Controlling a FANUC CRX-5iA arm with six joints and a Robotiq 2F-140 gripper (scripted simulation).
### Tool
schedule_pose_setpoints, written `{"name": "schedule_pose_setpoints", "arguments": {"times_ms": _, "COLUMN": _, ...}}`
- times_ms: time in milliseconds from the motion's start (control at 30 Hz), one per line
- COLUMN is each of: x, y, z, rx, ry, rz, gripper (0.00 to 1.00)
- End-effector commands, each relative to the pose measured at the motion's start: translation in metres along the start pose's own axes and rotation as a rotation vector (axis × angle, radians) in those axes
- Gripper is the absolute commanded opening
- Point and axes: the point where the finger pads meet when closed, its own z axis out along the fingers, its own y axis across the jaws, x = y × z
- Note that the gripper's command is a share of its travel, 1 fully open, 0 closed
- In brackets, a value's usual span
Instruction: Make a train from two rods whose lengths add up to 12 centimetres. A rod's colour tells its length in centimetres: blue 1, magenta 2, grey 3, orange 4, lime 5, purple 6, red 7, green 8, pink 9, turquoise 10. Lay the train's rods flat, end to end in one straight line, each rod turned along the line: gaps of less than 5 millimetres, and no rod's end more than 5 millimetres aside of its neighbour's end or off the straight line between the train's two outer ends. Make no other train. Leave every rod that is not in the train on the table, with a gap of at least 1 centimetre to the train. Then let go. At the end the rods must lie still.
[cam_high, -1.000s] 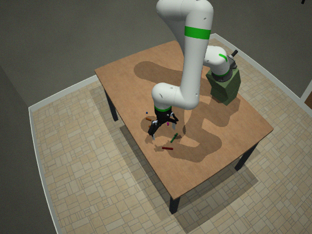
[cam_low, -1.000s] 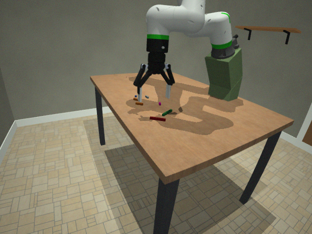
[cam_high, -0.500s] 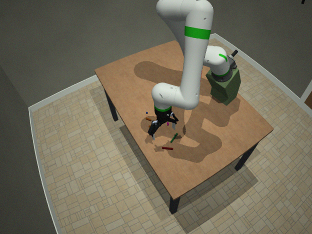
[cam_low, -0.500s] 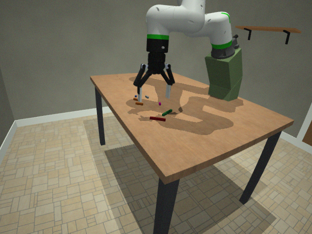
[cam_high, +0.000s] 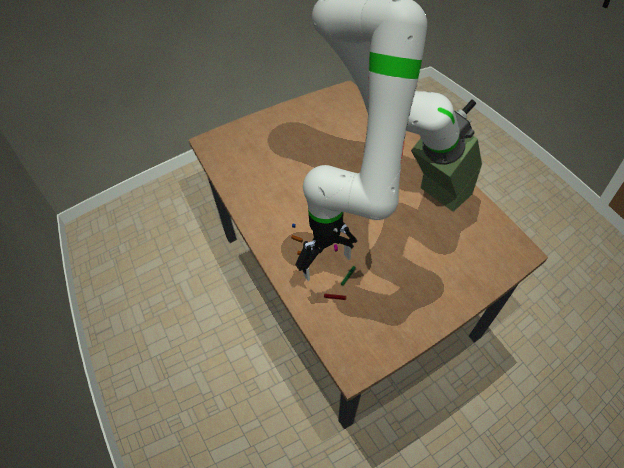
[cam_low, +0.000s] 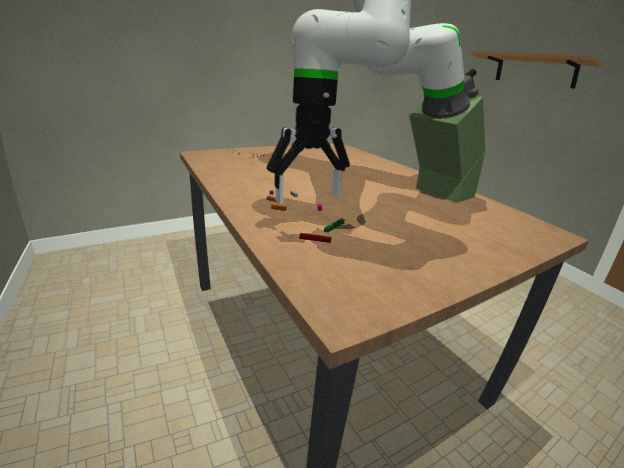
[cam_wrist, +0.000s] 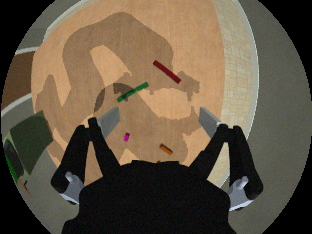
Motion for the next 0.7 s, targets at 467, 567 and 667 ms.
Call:
{"name": "schedule_pose_setpoints", "arguments": {"times_ms": 467, "x": -0.0058, "y": -0.0023, "z": 0.0001, "rx": 0.001, "ry": 0.001, "rz": -0.261, "gripper": 1.00}}
{"name": "schedule_pose_setpoints", "arguments": {"times_ms": 567, "x": -0.0079, "y": -0.0032, "z": 0.0002, "rx": 0.001, "ry": 0.001, "rz": -0.358, "gripper": 1.00}}
{"name": "schedule_pose_setpoints", "arguments": {"times_ms": 667, "x": -0.0099, "y": -0.0040, "z": 0.0003, "rx": 0.002, "ry": 0.001, "rz": -0.449, "gripper": 1.00}}
